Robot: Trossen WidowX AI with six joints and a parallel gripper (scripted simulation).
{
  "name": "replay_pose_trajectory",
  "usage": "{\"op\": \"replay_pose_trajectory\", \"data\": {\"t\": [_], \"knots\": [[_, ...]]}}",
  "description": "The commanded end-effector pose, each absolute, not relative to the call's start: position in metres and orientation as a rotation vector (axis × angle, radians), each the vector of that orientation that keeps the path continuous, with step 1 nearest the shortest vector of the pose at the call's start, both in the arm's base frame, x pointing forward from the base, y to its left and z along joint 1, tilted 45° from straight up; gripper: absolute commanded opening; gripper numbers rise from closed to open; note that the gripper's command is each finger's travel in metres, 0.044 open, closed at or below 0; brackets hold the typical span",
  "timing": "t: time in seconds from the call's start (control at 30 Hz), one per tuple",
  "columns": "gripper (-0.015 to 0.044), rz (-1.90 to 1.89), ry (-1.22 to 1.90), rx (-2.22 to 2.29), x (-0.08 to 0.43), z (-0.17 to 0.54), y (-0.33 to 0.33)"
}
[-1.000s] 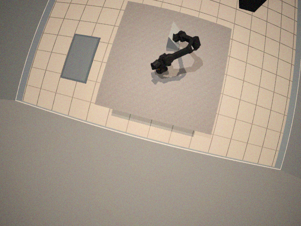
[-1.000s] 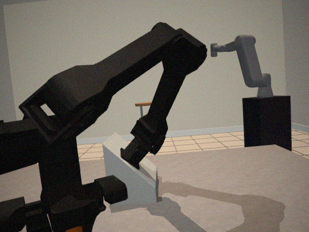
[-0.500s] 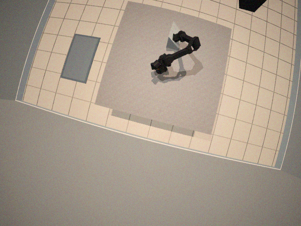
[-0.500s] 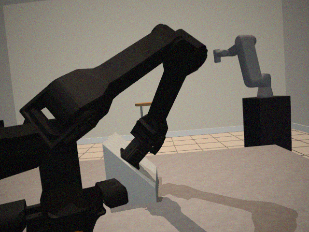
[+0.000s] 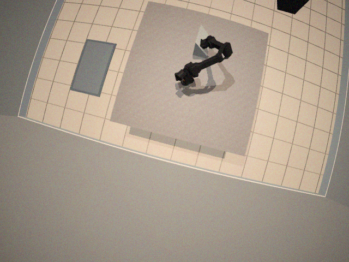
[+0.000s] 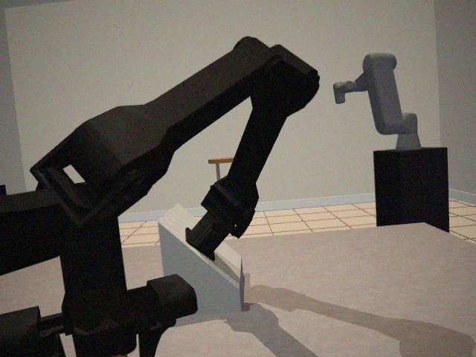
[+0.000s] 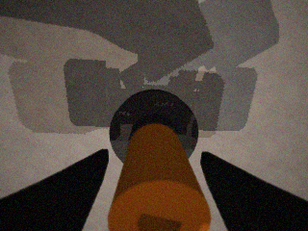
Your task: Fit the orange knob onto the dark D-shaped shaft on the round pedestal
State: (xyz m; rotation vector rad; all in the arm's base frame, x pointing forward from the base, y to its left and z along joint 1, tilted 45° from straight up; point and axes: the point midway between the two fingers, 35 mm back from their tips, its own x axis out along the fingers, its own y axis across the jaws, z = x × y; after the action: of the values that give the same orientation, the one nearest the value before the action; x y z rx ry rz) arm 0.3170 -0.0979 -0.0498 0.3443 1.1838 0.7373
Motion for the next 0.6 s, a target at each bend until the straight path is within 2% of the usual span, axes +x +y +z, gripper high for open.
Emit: {"op": "replay_pose_trajectory", "data": {"t": [0.0,0.3,0.57], "knots": [[0.044,0.738,1.183,0.342,0.317,-0.05,-0.098],[0.044,0.737,1.183,0.342,0.317,-0.048,-0.1],[0.044,0.734,1.188,0.341,0.299,0.018,-0.164]]}}
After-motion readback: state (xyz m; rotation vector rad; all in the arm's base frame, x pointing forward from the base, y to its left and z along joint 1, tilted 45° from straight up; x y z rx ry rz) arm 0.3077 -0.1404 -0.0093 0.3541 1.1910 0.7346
